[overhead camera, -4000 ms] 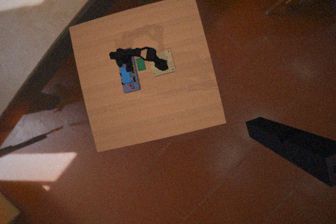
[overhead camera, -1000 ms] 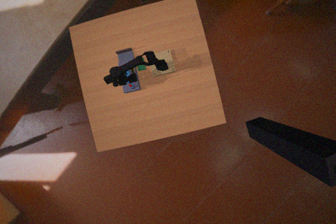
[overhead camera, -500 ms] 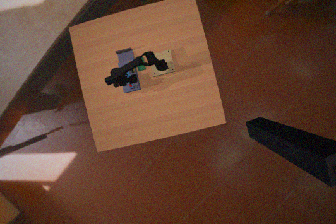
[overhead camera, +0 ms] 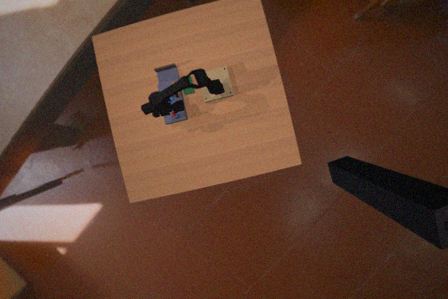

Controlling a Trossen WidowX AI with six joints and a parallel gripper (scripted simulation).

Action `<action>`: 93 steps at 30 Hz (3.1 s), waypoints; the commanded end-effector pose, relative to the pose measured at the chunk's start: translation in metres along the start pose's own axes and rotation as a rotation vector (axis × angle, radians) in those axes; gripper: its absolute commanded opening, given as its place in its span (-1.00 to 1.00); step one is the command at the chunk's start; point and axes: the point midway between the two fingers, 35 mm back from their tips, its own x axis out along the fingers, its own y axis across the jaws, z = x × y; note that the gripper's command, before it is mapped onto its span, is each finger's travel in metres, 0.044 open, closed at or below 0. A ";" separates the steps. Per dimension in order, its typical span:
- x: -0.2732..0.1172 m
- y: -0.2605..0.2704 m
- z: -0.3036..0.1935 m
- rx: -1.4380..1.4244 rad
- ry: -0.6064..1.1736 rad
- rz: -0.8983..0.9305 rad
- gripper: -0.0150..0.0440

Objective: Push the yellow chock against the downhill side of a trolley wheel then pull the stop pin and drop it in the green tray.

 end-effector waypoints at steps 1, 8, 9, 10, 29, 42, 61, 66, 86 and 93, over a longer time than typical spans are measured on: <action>0.006 -0.001 0.000 0.005 0.001 -0.005 0.15; 0.016 0.000 0.000 0.005 0.002 -0.005 0.15; 0.018 0.000 0.000 0.005 0.002 -0.005 0.15; 0.019 0.000 0.000 0.005 0.002 -0.005 0.15; 0.037 0.000 -0.001 0.000 0.004 -0.001 0.06; 0.037 0.000 -0.001 0.000 0.004 -0.001 -0.49; 0.028 -0.002 -0.002 0.005 0.002 -0.005 -0.49; 0.027 -0.002 -0.002 0.005 0.002 -0.005 -0.49; 0.021 -0.002 -0.002 0.005 0.002 -0.005 -0.49; 0.019 -0.002 -0.002 0.005 0.002 -0.005 -0.49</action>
